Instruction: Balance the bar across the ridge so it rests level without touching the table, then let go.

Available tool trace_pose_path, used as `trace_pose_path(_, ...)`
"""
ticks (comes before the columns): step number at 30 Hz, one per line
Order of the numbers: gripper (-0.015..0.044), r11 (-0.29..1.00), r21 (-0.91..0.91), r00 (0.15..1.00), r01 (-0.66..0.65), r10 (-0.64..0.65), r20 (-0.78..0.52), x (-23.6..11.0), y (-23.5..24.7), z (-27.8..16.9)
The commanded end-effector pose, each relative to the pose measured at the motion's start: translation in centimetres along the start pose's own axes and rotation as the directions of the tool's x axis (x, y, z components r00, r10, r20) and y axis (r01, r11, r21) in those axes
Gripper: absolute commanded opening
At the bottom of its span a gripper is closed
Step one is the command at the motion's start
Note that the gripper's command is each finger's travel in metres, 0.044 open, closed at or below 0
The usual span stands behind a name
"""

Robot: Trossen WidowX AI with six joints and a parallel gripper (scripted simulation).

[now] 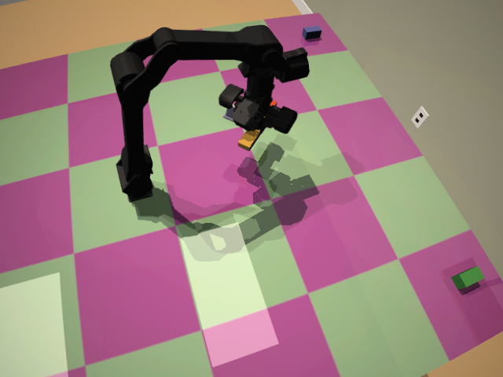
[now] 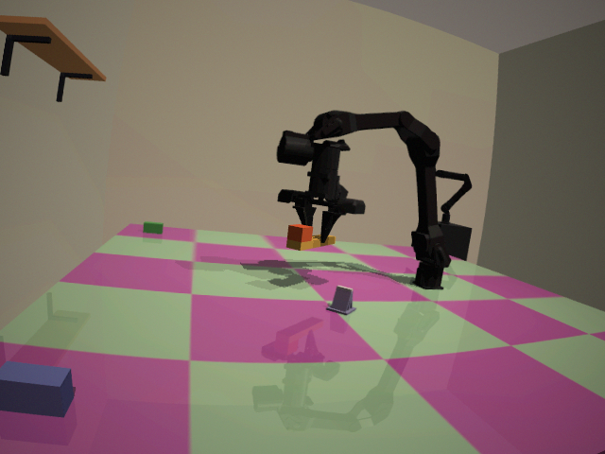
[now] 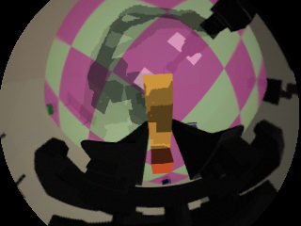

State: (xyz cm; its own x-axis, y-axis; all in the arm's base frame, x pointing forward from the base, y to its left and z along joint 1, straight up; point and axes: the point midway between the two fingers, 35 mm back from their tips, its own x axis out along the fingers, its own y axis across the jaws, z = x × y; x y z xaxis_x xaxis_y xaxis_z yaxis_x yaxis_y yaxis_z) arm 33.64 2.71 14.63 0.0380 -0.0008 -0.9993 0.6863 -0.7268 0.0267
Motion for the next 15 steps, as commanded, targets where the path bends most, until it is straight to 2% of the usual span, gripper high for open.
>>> trace_pose_path(1, 0.0000, 1.000, 0.001, 1.000, 0.006, -0.006, -0.001, 0.0, -1.2, -0.8)
trace_pose_path(15, 0.0000, 1.000, -0.005, 1.000, 0.011, -0.011, -0.004, -0.1, -5.9, -3.8)
